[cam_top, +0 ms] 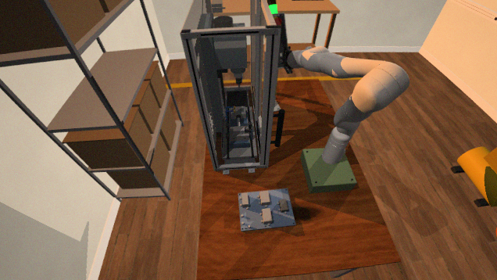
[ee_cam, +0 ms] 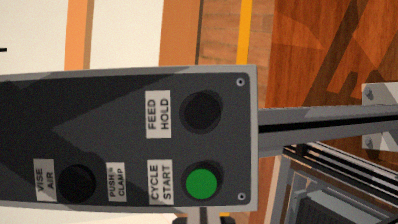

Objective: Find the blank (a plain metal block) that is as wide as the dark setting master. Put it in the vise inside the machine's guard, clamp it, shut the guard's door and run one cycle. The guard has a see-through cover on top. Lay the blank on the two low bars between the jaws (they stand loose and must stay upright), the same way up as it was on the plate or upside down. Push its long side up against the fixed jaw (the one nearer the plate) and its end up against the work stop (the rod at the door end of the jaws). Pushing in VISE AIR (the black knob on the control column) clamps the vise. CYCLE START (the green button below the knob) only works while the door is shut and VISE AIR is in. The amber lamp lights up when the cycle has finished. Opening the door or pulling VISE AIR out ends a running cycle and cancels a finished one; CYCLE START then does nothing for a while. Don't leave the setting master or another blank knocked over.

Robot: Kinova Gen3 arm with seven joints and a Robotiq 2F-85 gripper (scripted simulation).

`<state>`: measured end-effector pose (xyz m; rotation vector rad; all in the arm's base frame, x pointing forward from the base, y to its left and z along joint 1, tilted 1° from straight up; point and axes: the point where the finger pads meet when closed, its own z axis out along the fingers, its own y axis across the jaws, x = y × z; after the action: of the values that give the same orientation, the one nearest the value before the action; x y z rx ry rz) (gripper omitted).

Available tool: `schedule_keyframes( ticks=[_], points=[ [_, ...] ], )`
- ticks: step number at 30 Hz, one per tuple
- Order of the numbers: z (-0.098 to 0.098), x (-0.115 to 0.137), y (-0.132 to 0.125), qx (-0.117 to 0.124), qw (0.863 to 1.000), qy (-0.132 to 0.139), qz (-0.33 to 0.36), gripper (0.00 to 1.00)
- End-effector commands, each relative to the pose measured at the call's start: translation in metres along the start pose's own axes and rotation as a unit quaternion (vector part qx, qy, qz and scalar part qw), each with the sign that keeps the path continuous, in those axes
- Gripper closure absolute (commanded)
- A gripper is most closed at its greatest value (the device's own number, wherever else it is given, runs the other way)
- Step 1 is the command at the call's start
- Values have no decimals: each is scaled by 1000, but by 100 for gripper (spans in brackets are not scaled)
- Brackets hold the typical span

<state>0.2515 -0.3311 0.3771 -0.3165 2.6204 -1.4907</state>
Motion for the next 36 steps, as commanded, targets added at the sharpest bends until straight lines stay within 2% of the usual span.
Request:
schedule_keyframes(
  ticks=[1,6,11,23,28,36],
  points=[
    [0,0,-1,1,1000,0,0,90],
    [0,0,-1,1,1000,0,0,90],
    [-28,-10,-53,114,993,16,-1,90],
    [-28,-10,-53,114,993,16,-1,90],
    [-56,-20,-105,218,975,31,-2,90],
    [-56,-20,-105,218,975,31,-2,90]
  ],
)
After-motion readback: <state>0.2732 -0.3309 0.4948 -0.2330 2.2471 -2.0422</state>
